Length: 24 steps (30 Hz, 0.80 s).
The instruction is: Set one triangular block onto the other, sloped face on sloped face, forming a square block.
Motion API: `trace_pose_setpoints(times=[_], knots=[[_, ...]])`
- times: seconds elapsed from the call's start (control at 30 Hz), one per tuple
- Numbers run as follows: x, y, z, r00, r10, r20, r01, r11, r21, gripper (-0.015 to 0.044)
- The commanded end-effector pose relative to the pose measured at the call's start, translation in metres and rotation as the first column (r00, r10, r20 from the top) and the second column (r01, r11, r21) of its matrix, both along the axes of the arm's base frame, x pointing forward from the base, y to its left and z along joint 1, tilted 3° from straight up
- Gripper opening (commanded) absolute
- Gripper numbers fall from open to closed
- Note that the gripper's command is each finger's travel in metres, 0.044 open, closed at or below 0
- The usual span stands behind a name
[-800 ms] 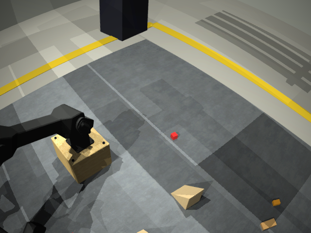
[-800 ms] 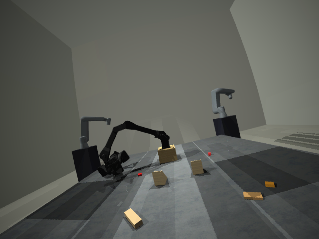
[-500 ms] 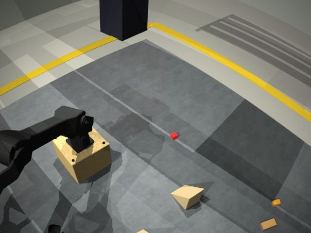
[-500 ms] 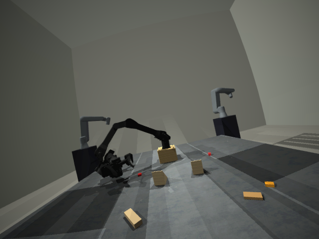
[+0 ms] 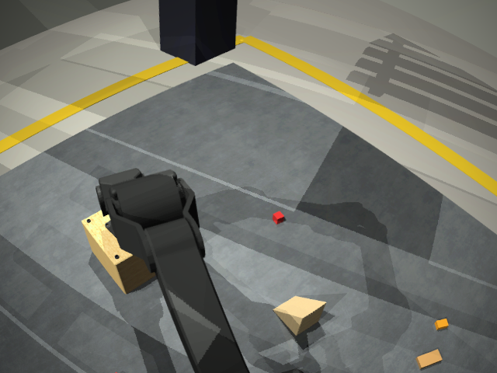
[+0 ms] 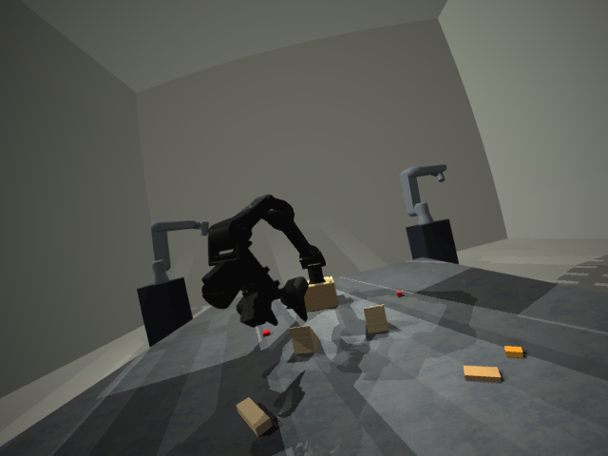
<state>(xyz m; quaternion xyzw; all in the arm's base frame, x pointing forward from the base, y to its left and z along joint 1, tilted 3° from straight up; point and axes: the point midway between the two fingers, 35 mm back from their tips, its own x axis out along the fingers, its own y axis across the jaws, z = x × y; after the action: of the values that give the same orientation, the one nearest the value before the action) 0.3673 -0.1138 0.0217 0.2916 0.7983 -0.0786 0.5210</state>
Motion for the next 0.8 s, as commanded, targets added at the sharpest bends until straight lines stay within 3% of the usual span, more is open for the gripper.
trace_pose_setpoints(times=[0.0, 0.77], knots=[[0.013, 0.017, 0.016, 0.961, 0.274, 0.034, -0.268, 0.956, -0.122, 0.044], [0.007, 0.02, -0.006, 0.958, 0.287, 0.013, -0.283, 0.951, -0.126, 0.044]])
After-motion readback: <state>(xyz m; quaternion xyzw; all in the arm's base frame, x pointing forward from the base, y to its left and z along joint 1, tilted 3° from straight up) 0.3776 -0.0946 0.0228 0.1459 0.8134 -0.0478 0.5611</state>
